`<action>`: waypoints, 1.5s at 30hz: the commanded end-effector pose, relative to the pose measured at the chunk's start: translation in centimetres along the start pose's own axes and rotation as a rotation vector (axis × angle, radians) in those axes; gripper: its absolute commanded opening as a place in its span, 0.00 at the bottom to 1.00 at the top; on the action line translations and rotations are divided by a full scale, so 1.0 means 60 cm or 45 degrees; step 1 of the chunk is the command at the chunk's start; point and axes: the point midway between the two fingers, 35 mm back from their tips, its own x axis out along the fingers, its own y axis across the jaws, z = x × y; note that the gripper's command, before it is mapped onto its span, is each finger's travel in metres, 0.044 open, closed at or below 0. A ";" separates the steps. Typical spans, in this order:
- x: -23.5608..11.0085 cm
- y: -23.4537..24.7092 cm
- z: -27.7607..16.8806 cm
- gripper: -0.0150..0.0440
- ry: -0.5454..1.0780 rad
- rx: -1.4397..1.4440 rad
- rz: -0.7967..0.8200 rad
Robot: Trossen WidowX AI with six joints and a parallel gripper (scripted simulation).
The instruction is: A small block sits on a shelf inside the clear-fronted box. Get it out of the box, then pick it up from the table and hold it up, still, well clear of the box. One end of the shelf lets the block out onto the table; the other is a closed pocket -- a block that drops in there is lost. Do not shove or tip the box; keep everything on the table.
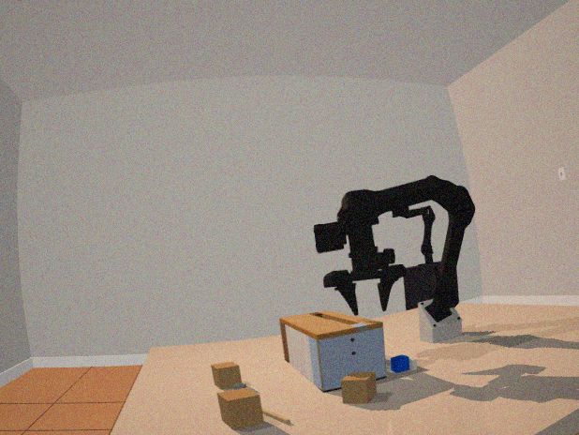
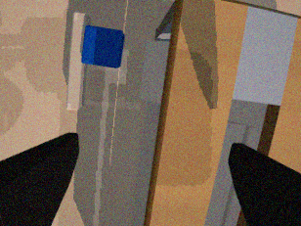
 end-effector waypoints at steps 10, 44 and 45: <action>-0.015 0.059 0.088 0.74 0.505 -1.828 -0.177; 0.149 0.069 0.070 0.74 0.538 -1.925 -0.184; 0.152 0.069 0.069 0.74 0.538 -1.925 -0.184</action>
